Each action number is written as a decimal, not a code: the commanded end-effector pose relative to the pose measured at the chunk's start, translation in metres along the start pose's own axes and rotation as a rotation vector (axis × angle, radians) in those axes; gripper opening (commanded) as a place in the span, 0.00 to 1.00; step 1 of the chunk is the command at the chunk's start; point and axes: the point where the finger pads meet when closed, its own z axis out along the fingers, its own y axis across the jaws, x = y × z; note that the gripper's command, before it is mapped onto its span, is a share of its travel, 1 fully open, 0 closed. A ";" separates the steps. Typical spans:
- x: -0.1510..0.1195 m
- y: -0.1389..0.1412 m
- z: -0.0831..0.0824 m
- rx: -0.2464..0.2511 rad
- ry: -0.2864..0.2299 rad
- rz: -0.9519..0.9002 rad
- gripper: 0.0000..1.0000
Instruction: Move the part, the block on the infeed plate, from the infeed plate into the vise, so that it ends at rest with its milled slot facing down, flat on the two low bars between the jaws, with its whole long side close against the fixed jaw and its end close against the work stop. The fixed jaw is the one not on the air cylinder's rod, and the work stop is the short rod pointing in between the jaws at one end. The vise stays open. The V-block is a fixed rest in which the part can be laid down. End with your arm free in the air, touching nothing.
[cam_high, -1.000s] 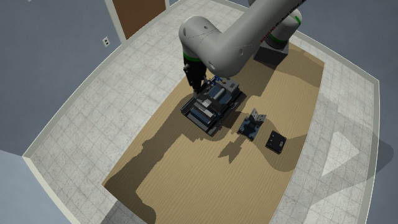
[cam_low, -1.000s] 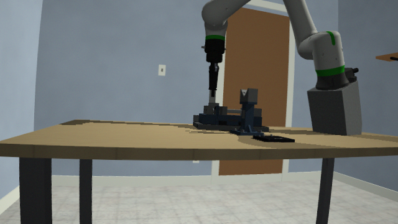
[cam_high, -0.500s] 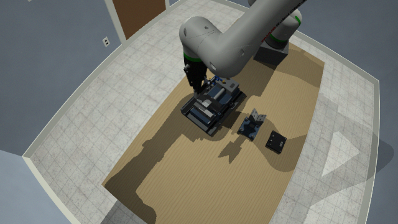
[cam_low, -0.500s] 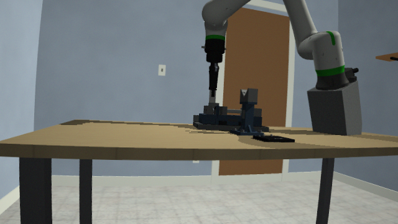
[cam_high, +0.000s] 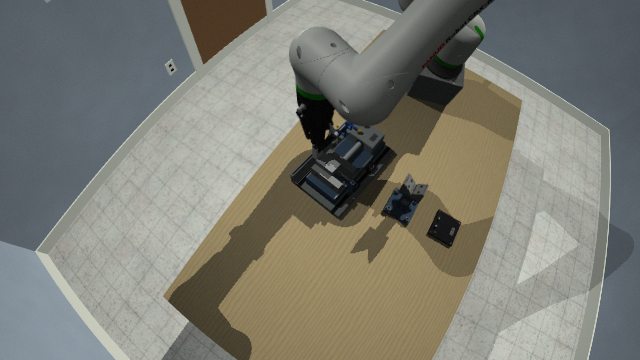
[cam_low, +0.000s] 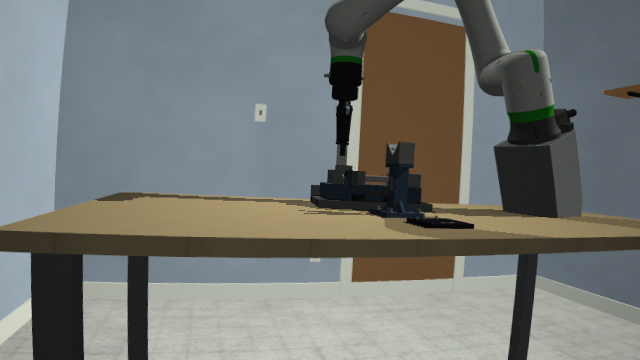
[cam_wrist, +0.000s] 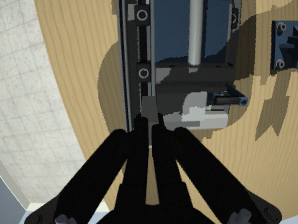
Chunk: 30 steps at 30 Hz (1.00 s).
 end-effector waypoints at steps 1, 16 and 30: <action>0.000 0.001 0.000 0.000 0.000 0.000 0.00; 0.000 0.004 0.000 0.000 0.000 0.000 0.00; 0.000 0.008 0.000 0.000 0.000 0.000 0.00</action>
